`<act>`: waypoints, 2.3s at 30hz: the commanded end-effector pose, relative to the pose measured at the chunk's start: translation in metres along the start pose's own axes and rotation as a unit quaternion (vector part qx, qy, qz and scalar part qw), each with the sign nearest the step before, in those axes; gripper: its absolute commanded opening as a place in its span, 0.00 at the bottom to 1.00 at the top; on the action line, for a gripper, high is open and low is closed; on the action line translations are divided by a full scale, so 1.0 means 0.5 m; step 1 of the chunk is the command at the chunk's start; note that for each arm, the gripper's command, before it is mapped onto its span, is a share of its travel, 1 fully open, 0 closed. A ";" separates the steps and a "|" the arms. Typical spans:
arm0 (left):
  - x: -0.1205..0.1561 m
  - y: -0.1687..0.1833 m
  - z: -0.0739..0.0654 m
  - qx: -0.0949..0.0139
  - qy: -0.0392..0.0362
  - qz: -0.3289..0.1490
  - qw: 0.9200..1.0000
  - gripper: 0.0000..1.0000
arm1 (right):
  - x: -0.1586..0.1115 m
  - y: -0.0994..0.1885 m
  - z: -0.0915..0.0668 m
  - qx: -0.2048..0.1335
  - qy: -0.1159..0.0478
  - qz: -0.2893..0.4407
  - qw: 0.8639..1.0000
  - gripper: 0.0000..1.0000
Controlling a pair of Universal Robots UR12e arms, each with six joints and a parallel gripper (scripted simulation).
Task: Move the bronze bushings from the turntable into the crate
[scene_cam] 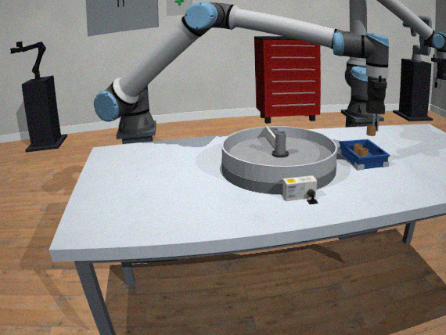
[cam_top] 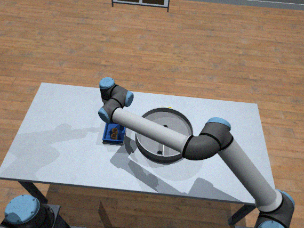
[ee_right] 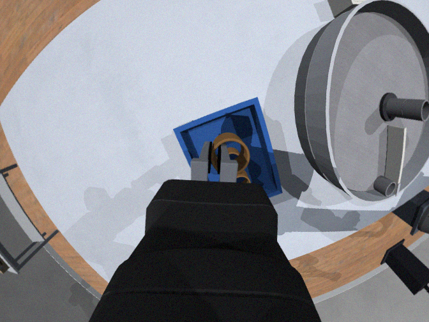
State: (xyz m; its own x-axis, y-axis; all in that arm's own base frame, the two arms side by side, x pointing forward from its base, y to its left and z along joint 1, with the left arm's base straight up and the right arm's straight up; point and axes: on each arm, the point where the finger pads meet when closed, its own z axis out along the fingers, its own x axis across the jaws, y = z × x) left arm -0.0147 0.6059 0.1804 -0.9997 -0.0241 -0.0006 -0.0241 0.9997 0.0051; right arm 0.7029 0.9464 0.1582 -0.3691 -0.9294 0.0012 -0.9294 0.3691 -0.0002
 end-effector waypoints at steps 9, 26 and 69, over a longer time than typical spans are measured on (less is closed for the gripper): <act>0.004 -0.004 0.007 0.003 0.000 -0.002 1.000 1.00 | -0.002 0.001 0.125 0.000 0.000 0.000 1.000 0.00; 0.004 -0.004 0.007 0.003 0.000 -0.002 1.000 1.00 | -0.005 0.001 0.131 0.000 -0.002 0.000 1.000 0.00; 0.004 -0.004 0.007 0.003 0.000 -0.002 1.000 1.00 | -0.002 0.002 0.161 0.000 0.000 0.000 1.000 0.00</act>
State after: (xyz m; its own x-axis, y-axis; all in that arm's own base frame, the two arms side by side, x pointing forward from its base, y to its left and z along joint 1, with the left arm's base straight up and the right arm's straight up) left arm -0.0147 0.6059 0.1804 -0.9997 -0.0241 -0.0006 -0.0241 0.9997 0.0051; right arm 0.7034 0.9474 0.0835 -0.3691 -0.9294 0.0004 -0.9294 0.3691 -0.0003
